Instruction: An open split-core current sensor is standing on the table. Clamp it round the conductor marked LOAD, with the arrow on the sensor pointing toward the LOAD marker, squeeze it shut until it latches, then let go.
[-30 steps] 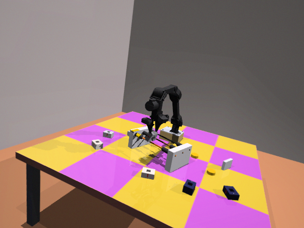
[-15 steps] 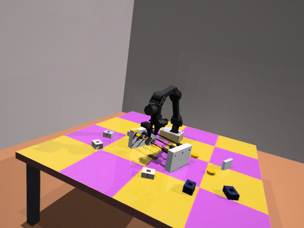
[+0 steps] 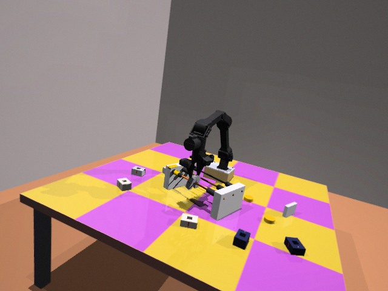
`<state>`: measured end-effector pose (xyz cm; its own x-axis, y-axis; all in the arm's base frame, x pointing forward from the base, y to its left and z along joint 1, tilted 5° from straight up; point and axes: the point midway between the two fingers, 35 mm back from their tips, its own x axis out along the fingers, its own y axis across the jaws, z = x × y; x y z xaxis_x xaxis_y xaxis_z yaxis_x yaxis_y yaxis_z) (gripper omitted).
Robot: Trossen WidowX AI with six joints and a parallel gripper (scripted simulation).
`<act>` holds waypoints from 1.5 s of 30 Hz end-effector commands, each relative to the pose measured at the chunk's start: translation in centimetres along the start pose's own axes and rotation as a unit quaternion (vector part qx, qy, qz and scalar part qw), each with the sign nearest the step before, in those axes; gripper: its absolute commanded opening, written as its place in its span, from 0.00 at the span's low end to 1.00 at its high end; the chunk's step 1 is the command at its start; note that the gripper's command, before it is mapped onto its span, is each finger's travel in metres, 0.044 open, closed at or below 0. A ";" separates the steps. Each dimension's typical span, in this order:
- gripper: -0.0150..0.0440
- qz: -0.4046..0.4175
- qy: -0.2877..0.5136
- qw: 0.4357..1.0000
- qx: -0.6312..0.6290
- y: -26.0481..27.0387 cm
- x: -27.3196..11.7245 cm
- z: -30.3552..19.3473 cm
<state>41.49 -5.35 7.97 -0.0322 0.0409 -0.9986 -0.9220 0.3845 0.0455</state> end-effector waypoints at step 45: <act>0.48 0.000 0.000 1.000 0.000 0.0 0.0 0.0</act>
<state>41.50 -5.35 7.98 -0.0318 0.0411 -0.9986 -0.9220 0.3845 0.0452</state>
